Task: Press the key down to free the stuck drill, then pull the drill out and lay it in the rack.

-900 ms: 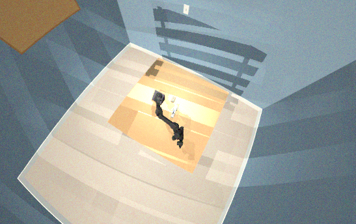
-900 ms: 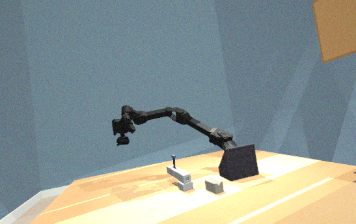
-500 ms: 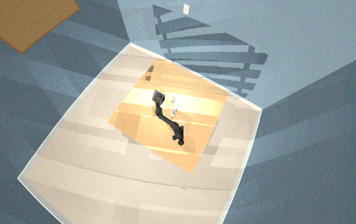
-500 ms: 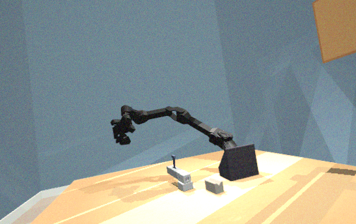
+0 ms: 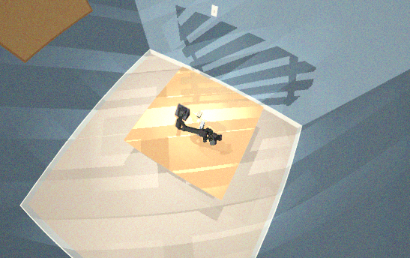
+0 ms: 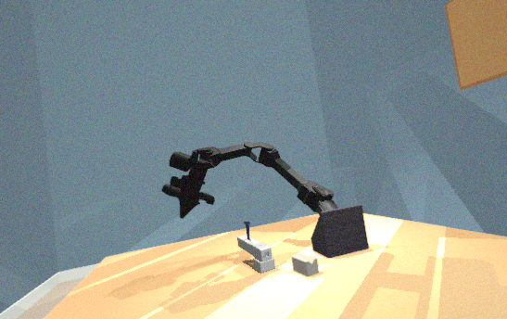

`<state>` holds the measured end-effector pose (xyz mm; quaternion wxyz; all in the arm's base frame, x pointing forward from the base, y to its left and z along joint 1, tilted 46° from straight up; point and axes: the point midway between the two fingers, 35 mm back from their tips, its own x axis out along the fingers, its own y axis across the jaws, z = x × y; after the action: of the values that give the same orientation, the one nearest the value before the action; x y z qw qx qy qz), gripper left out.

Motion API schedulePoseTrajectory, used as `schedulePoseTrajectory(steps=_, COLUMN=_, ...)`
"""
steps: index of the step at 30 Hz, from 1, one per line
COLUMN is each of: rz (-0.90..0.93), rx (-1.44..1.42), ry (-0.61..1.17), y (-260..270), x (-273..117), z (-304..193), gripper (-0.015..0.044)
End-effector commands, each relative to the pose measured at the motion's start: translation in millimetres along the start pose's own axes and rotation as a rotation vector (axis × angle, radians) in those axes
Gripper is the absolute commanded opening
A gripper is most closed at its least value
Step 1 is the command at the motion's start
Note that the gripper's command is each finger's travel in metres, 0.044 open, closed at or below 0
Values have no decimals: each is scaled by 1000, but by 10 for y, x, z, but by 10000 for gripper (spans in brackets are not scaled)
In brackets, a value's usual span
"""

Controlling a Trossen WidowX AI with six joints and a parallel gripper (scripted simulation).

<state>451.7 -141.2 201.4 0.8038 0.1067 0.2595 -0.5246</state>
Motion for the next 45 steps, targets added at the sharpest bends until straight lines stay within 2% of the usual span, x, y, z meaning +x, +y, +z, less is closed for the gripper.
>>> schedulePoseTrajectory(steps=1, rz=-29, rx=-384, ry=151, y=-274, x=-211, z=-585, gripper=0)
schedulePoseTrajectory(steps=6, rz=-67, rx=-895, ry=358, y=-790, x=-507, z=-1266, gripper=0)
schedulePoseTrajectory(steps=10, rz=-93, rx=-1227, ry=502, y=-1224, x=-728, z=-1590, gripper=0)
schedulePoseTrajectory(steps=45, rz=-95, rx=-1243, ry=509, y=-1361, x=-644, z=-1646, gripper=0)
